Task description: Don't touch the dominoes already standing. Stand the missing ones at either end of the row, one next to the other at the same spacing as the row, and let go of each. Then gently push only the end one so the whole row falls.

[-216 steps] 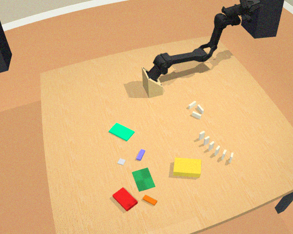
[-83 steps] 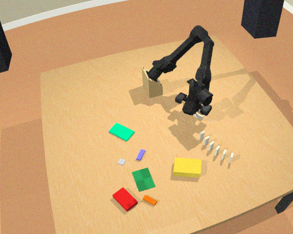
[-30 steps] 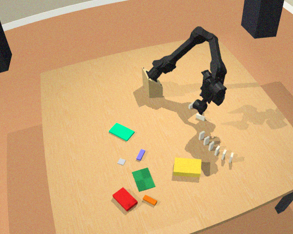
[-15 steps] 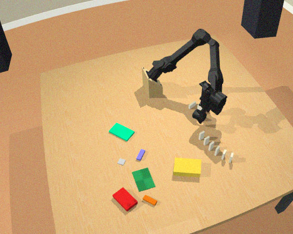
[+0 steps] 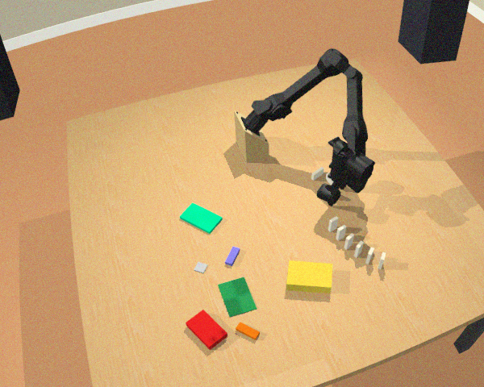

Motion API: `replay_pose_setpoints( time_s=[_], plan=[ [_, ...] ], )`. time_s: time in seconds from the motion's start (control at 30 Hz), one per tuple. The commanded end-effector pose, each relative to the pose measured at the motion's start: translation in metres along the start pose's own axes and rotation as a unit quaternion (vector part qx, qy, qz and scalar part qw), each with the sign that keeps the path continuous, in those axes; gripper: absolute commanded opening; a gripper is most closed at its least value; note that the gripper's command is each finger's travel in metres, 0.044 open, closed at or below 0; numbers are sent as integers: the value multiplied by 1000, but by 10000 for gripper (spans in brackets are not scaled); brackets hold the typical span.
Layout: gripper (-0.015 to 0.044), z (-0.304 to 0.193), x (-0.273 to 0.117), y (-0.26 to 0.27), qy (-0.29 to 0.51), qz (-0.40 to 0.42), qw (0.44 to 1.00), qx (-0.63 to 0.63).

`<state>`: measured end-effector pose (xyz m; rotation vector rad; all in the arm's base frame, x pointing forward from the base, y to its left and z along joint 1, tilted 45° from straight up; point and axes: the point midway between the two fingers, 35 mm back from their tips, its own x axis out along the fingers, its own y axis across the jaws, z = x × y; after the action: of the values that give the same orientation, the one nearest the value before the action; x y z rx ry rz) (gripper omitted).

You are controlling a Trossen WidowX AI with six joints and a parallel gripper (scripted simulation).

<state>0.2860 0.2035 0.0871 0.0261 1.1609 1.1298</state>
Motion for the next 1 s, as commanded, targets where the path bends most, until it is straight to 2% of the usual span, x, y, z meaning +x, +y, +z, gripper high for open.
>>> replay_pose_setpoints(
  time_s=[0.0,0.37,0.63,0.97],
  plan=[
    [309,-1,1,-1,1,-2,1000,4],
    [28,-1,1,-1,1,-2,1000,4],
    [28,-1,-8,-1,1,-2,1000,4],
    [28,3,-125,-6,3,-4,1000,4]
  ],
)
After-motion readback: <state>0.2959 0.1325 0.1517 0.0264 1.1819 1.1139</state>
